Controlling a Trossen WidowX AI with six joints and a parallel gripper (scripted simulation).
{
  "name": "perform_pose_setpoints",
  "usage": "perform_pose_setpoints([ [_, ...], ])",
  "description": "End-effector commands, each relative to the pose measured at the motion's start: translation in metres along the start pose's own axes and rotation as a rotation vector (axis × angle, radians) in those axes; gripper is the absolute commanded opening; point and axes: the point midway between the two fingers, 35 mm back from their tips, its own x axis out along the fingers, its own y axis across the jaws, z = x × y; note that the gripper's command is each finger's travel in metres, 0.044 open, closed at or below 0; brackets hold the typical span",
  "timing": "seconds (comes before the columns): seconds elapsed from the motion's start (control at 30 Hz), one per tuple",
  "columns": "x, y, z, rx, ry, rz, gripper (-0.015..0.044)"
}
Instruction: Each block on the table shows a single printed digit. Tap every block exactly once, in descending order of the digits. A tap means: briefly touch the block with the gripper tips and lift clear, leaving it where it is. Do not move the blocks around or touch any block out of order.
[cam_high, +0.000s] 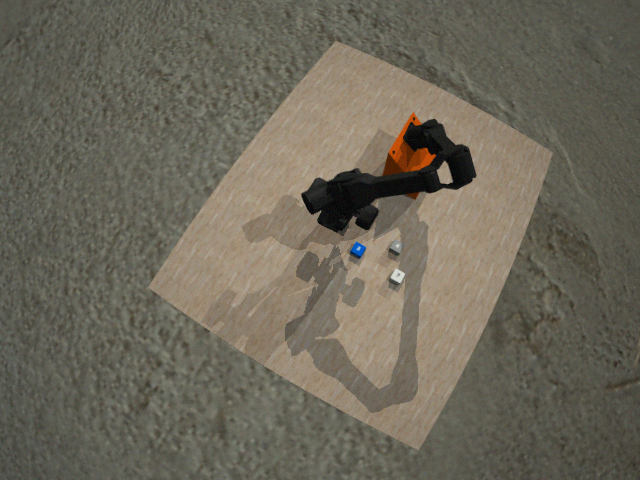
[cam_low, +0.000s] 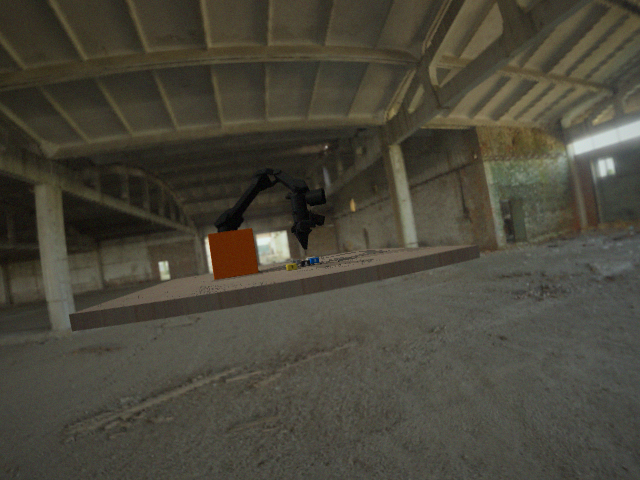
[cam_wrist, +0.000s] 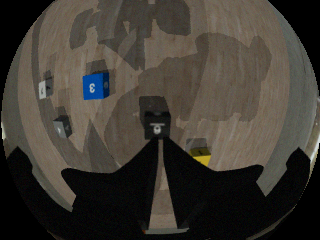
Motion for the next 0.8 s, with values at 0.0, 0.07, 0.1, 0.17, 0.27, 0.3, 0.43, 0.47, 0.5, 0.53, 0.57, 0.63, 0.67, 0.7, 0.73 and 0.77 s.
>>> perform_pose_setpoints([
  [0.0, 0.018, 0.0, -0.004, 0.009, 0.0, 0.008, 0.002],
  [0.07, 0.018, 0.0, -0.004, 0.009, 0.0, 0.008, 0.002],
  [0.1, 0.019, 0.0, -0.004, 0.009, 0.0, 0.008, 0.002],
  [0.17, 0.022, 0.0, -0.004, 0.009, 0.0, 0.008, 0.002],
  [0.27, 0.027, 0.0, -0.004, 0.009, 0.0, 0.008, 0.002],
  [0.3, 0.028, 0.0, -0.004, 0.009, 0.0, 0.008, 0.002],
  [0.43, 0.035, 0.0, -0.004, 0.009, 0.0, 0.009, 0.002],
  [0.47, 0.036, 0.0, -0.004, 0.009, 0.0, 0.009, 0.002],
  [0.5, 0.038, 0.0, -0.004, 0.009, 0.0, 0.009, 0.002],
  [0.53, 0.039, 0.0, -0.004, 0.009, 0.0, 0.009, 0.002],
  [0.57, 0.041, 0.0, -0.004, 0.009, 0.0, 0.009, 0.002],
  [0.63, 0.044, 0.0, -0.004, 0.009, 0.0, 0.009, 0.002],
  [0.67, 0.046, 0.0, -0.004, 0.009, 0.0, 0.01, 0.002],
  [0.7, 0.047, 0.0, -0.004, 0.009, 0.0, 0.01, 0.002],
  [0.73, 0.048, 0.0, -0.004, 0.009, 0.0, 0.01, 0.002],
  [0.77, 0.048, 0.0, -0.004, 0.009, 0.0, 0.01, 0.002],
])
